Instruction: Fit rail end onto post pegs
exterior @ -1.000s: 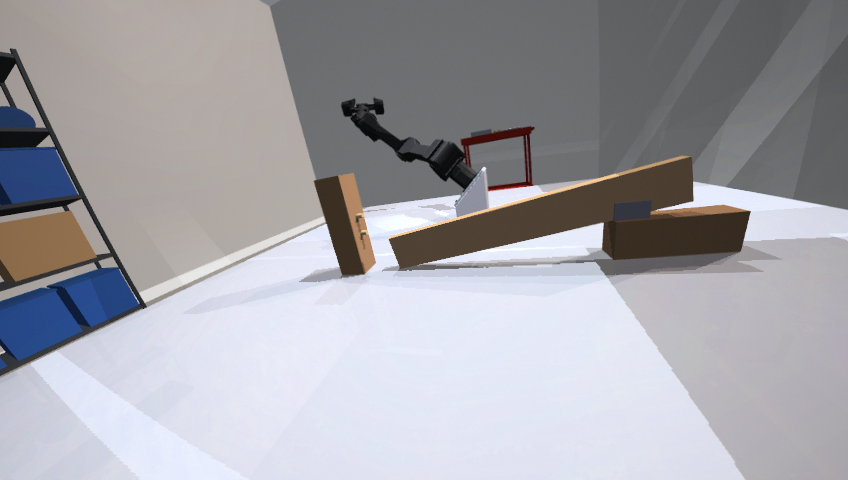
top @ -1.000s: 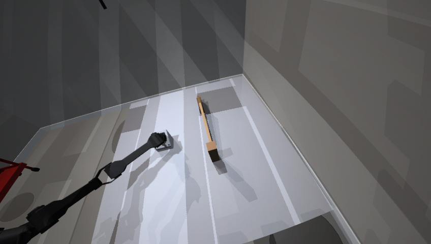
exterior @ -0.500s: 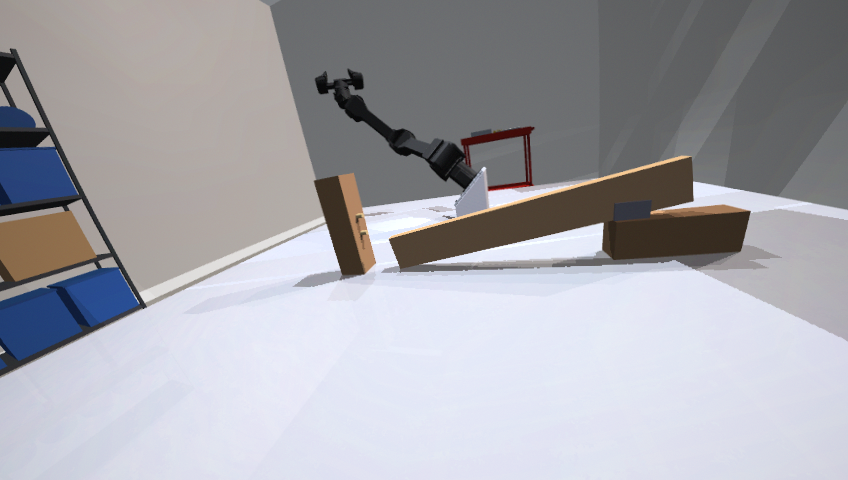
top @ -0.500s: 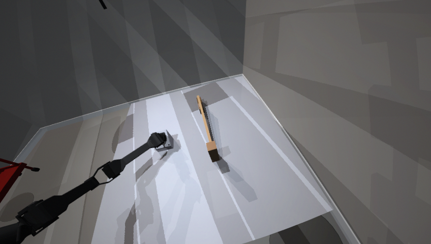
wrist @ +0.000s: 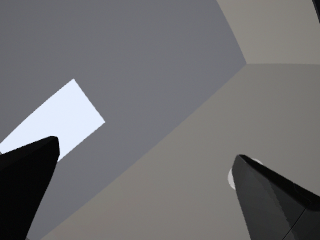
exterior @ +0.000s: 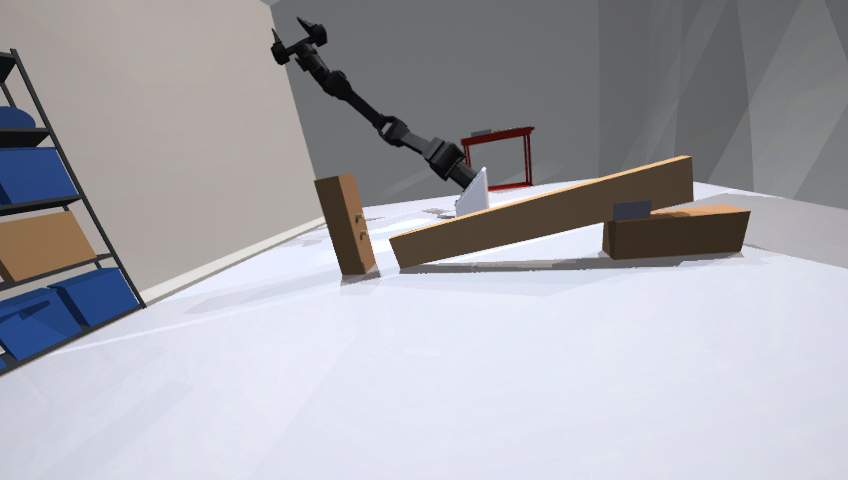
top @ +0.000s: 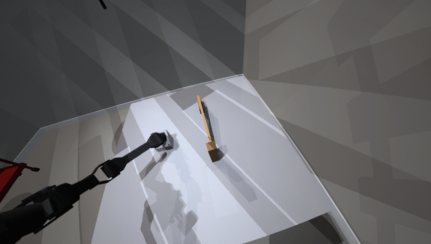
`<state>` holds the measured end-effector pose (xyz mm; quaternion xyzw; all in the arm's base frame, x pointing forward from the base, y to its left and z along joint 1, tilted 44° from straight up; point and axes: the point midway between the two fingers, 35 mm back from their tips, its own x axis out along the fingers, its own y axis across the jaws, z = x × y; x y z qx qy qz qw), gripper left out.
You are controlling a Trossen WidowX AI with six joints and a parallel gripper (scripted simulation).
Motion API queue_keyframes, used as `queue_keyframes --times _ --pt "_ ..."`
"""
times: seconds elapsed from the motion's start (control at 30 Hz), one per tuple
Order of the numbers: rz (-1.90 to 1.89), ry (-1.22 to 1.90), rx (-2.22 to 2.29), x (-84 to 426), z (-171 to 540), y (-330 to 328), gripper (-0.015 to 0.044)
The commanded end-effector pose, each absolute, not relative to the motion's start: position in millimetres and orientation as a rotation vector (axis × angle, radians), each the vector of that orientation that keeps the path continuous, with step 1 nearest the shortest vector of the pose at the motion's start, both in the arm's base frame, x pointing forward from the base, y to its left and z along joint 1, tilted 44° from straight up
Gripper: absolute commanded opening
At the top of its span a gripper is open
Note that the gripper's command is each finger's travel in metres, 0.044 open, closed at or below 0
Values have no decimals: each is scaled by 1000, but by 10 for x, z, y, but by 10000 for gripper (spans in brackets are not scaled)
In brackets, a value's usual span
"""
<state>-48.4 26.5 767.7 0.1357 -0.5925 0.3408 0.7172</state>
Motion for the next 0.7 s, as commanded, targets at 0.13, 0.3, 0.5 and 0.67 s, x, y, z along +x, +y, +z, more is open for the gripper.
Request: queue_keyframes --times 0.13,0.3,0.5,0.67 --pt "563 -1036 210 806 7467 597 440" --pt "470 -895 130 1425 7236 723 440" --pt "444 -840 155 1691 7083 792 440" --pt "381 -692 86 2231 6765 927 440"
